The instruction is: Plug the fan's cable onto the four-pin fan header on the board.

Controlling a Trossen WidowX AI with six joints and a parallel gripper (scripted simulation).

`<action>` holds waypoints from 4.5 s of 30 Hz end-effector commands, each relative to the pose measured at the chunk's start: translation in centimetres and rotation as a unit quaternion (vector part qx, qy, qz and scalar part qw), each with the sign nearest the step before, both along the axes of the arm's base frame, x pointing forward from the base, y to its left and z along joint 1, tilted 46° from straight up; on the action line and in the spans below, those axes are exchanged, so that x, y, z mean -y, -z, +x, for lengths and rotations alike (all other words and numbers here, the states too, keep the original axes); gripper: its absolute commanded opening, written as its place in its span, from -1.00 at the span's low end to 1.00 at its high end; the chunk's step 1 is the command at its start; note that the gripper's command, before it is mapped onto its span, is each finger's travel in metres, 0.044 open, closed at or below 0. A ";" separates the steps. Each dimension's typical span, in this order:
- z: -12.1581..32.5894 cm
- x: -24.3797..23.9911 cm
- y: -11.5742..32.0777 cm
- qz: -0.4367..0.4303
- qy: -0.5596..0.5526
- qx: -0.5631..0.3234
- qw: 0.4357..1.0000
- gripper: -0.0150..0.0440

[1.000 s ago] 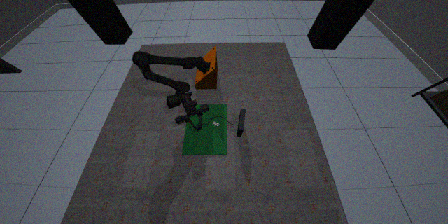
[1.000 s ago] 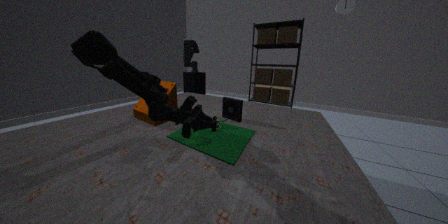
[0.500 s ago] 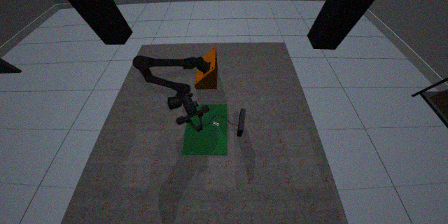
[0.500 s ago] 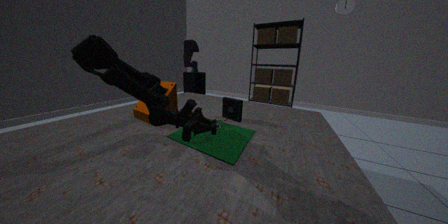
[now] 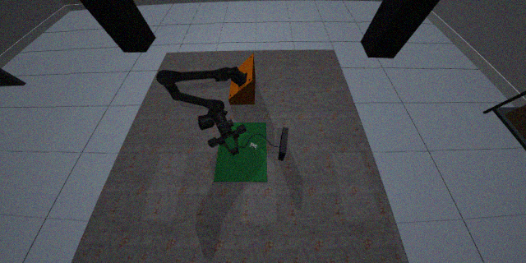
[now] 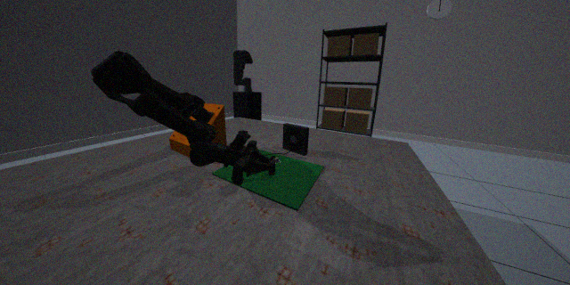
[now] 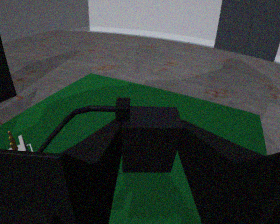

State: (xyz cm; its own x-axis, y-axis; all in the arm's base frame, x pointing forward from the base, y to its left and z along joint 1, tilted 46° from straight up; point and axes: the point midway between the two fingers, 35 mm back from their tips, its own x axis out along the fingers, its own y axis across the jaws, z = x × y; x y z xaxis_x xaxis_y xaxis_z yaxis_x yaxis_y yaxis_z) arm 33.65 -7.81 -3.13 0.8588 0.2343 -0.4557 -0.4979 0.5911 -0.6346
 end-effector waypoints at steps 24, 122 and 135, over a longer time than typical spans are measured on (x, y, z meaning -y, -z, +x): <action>0.0 0.6 0.6 0.000 0.000 0.000 1.000 -0.49; -8.1 -0.4 -6.4 -0.001 0.000 0.000 1.000 0.20; -6.8 -0.4 -4.6 0.041 0.045 -0.100 0.993 0.20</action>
State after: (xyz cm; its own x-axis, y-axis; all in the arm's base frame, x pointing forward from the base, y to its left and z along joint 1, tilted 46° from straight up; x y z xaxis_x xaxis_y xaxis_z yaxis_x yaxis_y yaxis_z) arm 26.36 -7.30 1.81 0.7965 0.2160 -0.5648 -0.5449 0.6612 -0.5156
